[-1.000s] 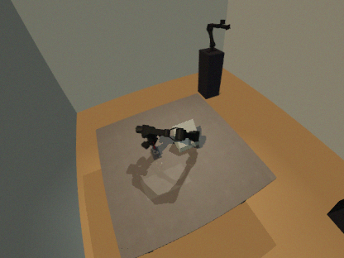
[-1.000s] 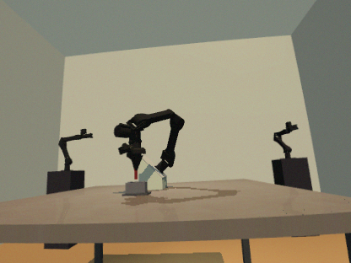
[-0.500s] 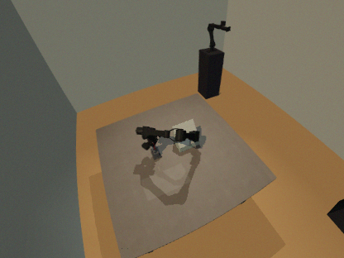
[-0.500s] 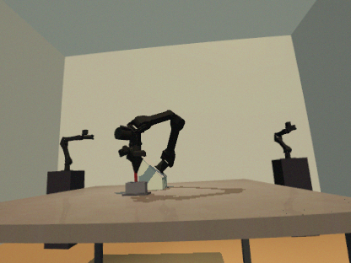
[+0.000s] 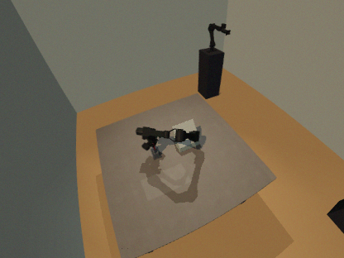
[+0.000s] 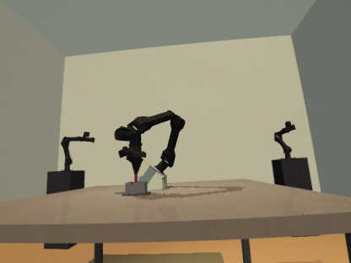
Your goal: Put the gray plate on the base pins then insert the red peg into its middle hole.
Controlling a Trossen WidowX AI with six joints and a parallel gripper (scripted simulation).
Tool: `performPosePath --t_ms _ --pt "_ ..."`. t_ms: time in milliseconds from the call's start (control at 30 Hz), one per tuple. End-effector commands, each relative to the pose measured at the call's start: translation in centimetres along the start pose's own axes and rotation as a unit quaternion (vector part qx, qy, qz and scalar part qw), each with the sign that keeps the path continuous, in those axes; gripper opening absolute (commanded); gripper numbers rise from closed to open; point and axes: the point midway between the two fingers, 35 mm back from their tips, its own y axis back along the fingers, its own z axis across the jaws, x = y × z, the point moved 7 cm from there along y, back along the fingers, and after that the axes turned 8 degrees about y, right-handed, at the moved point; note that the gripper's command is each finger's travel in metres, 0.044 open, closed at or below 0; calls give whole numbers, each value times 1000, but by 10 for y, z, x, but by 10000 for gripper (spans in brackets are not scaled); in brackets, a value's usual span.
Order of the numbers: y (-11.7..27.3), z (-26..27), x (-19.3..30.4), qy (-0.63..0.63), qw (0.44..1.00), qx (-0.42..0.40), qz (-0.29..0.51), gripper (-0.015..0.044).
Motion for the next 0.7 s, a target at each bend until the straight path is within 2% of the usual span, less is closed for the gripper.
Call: performPosePath --t_ms 0,500,667 --pt "1 0 0 0 1000 0 0 0" --pt "-1 1 0 1 1000 1 1 0" --pt "-1 1 0 1 1000 1 1 131"
